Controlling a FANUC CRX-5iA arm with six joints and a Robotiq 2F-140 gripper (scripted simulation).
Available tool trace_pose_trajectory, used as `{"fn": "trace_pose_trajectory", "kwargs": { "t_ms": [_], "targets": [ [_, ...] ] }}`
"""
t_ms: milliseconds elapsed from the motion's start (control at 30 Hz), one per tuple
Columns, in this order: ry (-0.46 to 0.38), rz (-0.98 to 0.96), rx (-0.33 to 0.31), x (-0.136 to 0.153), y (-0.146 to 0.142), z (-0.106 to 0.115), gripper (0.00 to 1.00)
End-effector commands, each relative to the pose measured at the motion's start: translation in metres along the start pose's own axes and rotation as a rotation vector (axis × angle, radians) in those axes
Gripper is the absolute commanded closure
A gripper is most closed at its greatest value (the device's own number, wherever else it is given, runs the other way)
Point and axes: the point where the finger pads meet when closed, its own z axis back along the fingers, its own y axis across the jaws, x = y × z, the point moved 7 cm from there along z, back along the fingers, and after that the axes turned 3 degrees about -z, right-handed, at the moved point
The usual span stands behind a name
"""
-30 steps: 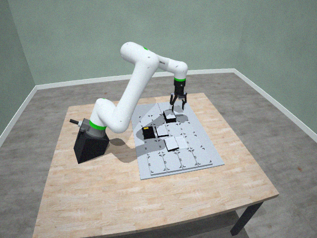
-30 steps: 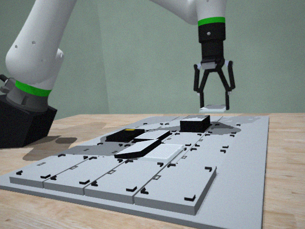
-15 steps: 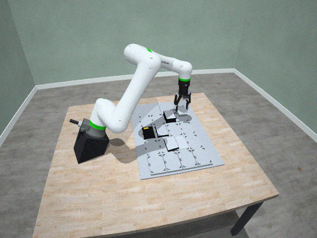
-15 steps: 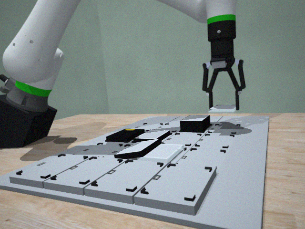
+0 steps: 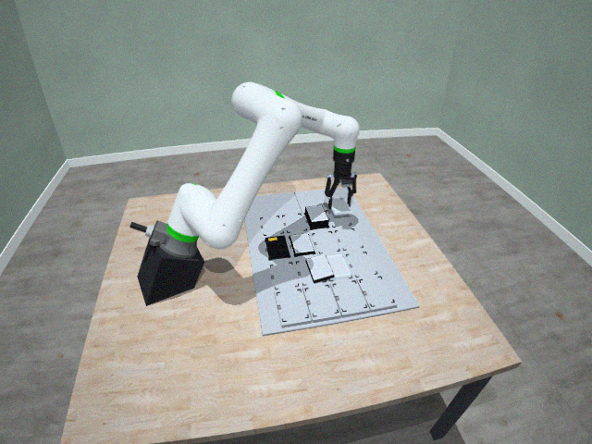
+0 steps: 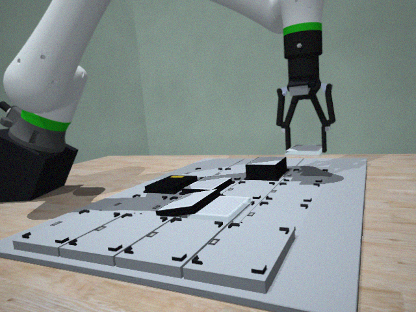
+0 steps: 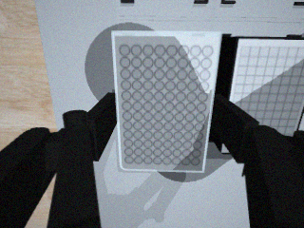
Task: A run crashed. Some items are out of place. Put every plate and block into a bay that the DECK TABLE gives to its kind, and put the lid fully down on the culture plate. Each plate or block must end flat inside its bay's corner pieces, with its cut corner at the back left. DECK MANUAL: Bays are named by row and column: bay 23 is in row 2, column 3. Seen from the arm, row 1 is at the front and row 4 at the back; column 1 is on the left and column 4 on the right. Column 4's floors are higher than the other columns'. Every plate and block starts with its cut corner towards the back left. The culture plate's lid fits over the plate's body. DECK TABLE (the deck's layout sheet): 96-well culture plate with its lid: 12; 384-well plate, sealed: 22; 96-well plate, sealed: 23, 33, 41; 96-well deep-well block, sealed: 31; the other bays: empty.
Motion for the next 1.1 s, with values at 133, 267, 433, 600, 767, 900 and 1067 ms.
{"fn": "trace_pose_trajectory", "kwargs": {
  "t_ms": [133, 267, 433, 600, 767, 900, 1067],
  "targets": [
    [-0.001, 0.000, -0.002, 0.000, 0.000, -0.006, 0.90],
    [-0.001, 0.000, -0.002, 0.000, 0.000, -0.012, 0.90],
    [-0.001, 0.000, -0.002, 0.000, 0.000, -0.018, 0.90],
    [-0.001, 0.000, -0.002, 0.000, 0.000, -0.022, 0.90],
    [-0.001, 0.000, -0.002, 0.000, 0.000, -0.029, 0.90],
    [-0.001, 0.000, -0.002, 0.000, 0.000, -0.034, 0.90],
    [-0.001, 0.000, -0.002, 0.000, 0.000, -0.041, 0.90]
  ]
}}
